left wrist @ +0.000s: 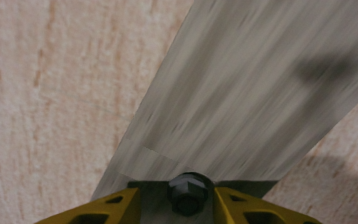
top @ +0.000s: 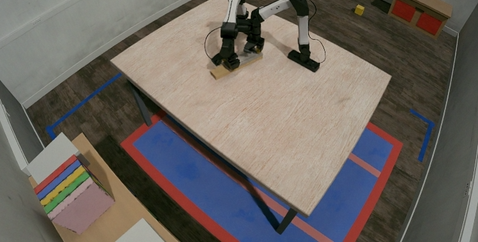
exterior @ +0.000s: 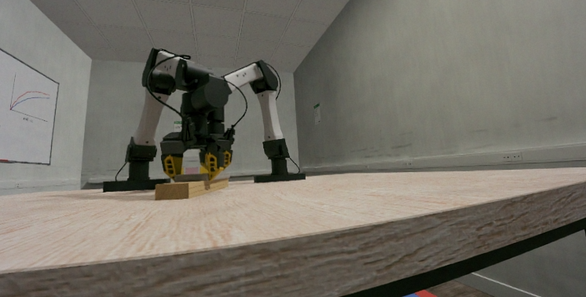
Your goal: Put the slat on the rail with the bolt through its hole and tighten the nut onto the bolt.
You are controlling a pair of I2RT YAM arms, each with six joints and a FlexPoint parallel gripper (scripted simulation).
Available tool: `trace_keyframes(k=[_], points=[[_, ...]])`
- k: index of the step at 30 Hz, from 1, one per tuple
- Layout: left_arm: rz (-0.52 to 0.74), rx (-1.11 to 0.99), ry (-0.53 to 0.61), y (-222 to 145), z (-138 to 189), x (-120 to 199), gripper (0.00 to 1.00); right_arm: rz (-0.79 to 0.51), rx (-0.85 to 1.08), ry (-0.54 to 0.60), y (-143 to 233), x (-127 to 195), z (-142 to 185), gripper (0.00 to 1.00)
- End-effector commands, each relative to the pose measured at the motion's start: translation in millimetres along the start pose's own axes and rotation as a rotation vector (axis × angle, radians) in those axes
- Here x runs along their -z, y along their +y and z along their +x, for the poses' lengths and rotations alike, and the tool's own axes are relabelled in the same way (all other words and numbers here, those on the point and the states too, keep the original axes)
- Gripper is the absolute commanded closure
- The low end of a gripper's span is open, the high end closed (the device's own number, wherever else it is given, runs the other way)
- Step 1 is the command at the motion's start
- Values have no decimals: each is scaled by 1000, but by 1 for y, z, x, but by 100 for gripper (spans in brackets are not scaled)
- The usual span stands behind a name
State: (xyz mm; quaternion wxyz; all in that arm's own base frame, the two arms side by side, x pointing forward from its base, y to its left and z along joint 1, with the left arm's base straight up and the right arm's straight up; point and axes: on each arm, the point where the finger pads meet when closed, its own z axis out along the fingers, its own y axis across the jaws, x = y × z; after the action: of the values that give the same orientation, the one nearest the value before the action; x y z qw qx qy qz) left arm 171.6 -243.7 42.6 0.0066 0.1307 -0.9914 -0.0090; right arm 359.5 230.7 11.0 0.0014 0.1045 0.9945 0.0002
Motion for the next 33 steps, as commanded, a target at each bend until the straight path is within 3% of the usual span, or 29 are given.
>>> trace_keyframes(k=[1, 31, 32, 33], points=[[30, -2, -16, -7, -2, 3, 64, -15, -2, -17, 3, 7, -3, 33], [30, -2, -16, -7, -2, -4, 64, -15, -2, -17, 3, 7, -3, 33], [32, -1, -16, -7, -2, -3, 75, -15, -2, -17, 3, 7, -3, 33], [34, 0, -15, -7, -3, -1, 76, -15, -2, -17, 3, 7, -3, 33]])
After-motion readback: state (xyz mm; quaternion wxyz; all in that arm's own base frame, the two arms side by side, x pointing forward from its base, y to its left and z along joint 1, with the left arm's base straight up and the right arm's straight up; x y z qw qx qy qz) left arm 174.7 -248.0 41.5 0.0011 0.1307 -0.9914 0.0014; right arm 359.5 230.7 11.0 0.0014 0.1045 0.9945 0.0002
